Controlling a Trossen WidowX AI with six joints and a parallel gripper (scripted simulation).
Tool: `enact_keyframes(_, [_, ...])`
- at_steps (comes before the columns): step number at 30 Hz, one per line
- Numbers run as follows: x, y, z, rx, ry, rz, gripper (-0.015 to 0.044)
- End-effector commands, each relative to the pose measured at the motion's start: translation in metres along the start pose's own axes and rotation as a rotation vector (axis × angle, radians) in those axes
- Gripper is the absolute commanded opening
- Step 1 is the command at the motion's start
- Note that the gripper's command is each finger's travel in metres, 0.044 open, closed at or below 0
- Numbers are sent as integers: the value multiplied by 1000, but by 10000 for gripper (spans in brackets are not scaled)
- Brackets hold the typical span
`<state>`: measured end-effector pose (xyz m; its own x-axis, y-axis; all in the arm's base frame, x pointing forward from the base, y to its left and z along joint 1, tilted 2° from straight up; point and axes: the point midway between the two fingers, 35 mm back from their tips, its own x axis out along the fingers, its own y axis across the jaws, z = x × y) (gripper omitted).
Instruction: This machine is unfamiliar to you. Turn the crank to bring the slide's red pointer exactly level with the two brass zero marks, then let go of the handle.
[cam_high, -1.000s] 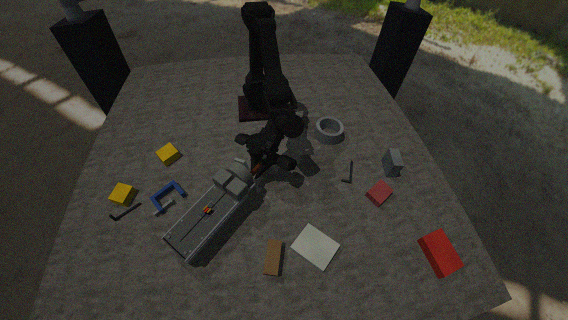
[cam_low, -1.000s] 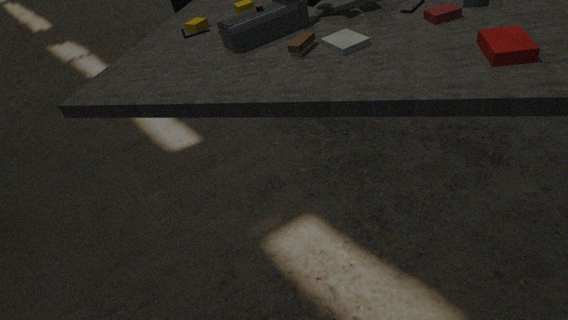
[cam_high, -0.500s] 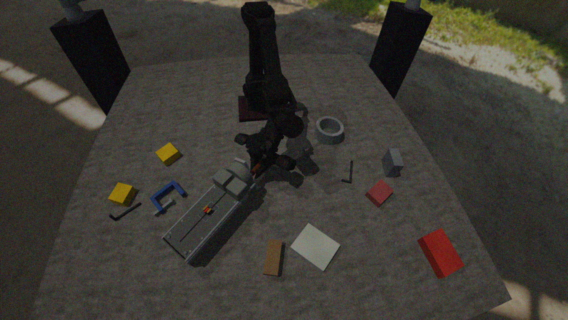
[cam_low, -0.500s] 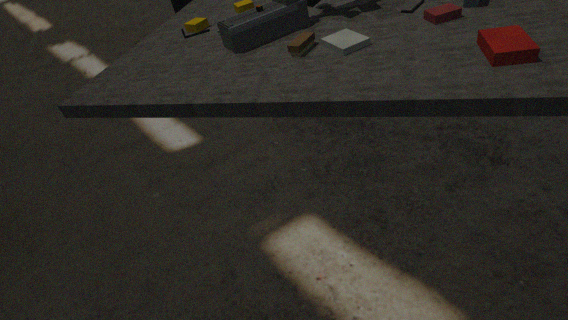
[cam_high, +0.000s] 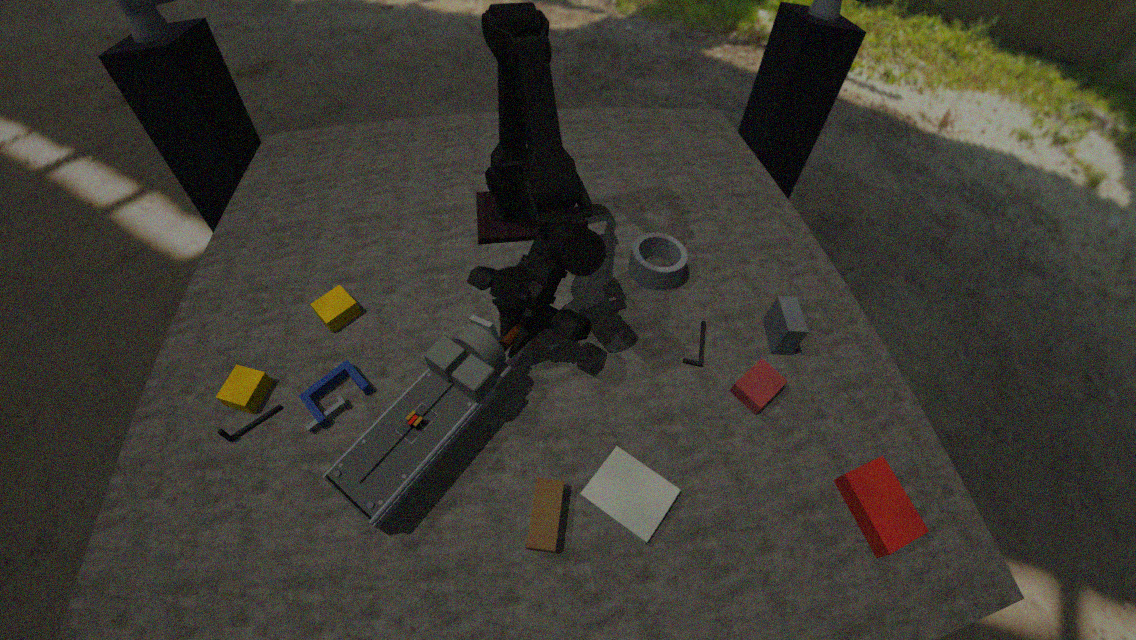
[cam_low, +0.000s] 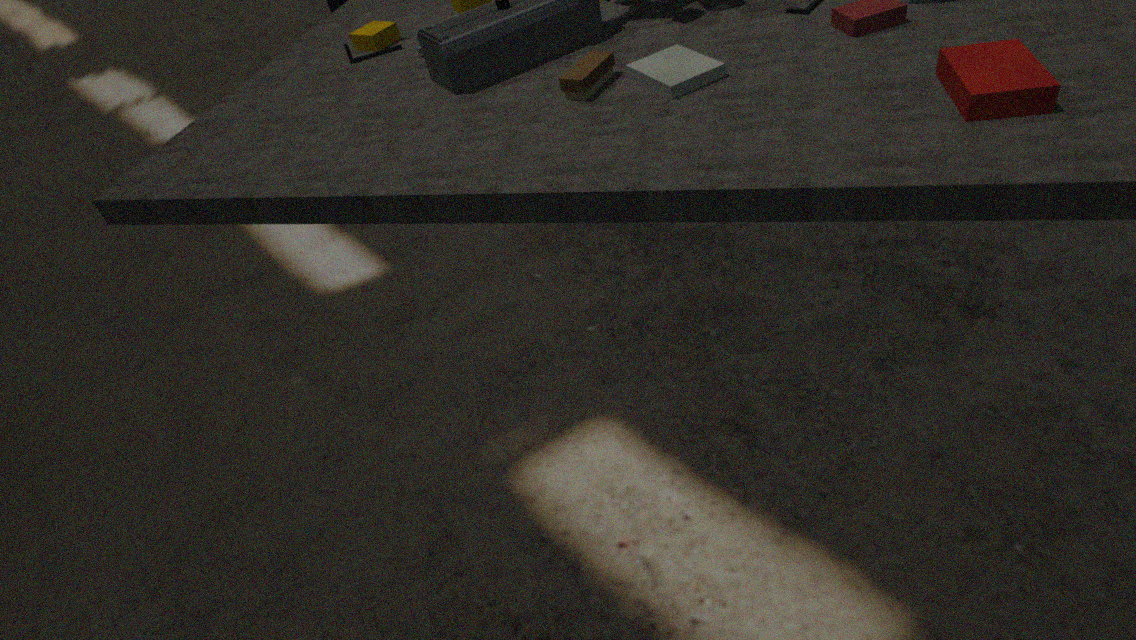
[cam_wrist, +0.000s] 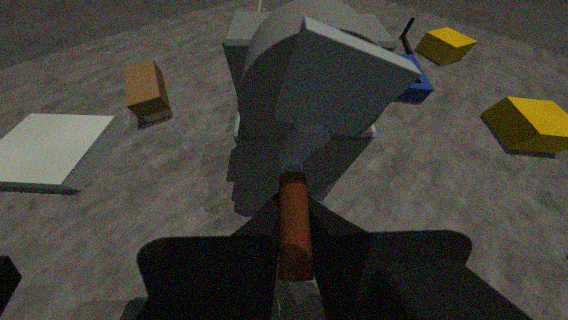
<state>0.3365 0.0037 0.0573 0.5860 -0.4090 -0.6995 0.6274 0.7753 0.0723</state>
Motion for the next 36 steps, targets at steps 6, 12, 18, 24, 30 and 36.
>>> enact_keyframes(6, [2,-10,-2,-5,1,-24,0])
enact_keyframes(12, [2,-11,-2,-5,1,-25,0])
enact_keyframes(18, [1,-13,-2,-6,1,-25,0])
enact_keyframes(24, [1,-15,-1,-6,1,-25,0])
enact_keyframes(30, [0,-18,-1,-6,1,-25,0])
enact_keyframes(36, [-1,-21,0,-6,1,-25,0])
